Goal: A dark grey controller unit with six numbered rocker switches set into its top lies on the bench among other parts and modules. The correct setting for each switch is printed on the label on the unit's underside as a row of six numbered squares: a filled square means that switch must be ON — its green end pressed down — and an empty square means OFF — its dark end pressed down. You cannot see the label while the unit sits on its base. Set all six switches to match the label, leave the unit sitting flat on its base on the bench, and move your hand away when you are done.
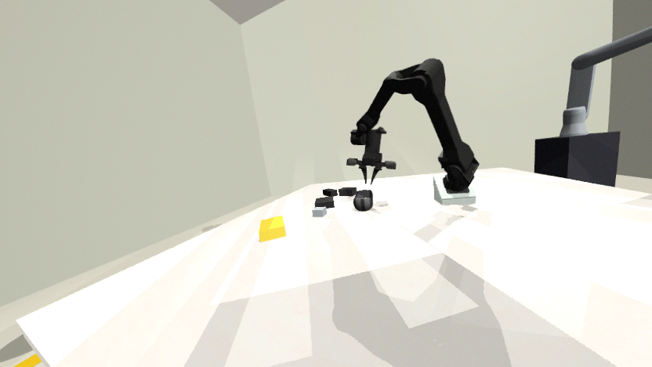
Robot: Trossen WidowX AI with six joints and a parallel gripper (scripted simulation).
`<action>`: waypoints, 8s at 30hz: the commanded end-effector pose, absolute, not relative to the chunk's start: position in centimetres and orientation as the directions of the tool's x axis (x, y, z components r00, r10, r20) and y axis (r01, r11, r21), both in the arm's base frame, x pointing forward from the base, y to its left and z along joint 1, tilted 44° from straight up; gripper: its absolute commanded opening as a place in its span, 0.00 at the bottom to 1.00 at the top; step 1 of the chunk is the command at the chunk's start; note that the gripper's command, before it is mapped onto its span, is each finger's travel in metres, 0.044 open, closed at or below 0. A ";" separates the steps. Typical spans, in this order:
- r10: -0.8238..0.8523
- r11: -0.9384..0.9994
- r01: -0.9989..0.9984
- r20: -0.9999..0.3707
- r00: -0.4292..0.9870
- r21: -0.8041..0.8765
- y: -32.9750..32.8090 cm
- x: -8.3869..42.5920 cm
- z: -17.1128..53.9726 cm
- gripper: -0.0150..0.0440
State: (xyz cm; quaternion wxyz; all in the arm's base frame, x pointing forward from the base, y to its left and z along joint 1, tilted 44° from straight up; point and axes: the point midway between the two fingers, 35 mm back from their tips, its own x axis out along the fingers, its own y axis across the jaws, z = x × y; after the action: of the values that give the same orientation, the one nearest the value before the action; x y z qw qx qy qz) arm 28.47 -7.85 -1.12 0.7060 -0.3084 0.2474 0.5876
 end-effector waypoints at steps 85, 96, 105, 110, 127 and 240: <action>0.662 0.172 -0.962 -0.698 0.272 -0.212 -3.4 26.7 -6.5 0.25; 0.662 0.172 -0.962 -0.698 0.273 -0.212 -3.5 28.1 -6.5 0.25; 0.662 0.172 -0.962 -0.698 0.273 -0.213 -3.4 29.3 -6.4 0.25; 0.662 0.172 -0.962 -0.698 0.274 -0.213 -3.4 29.9 -6.4 0.25; 0.663 0.173 -0.961 -0.697 0.275 -0.215 -3.2 32.1 -6.4 0.25; 0.687 -0.340 -0.891 -0.726 -0.019 -0.300 1.4 31.1 2.7 0.25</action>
State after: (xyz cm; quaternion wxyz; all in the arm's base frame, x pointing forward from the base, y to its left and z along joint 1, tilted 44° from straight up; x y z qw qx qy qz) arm 31.17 1.15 2.87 0.5601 -0.4219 0.1221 0.7024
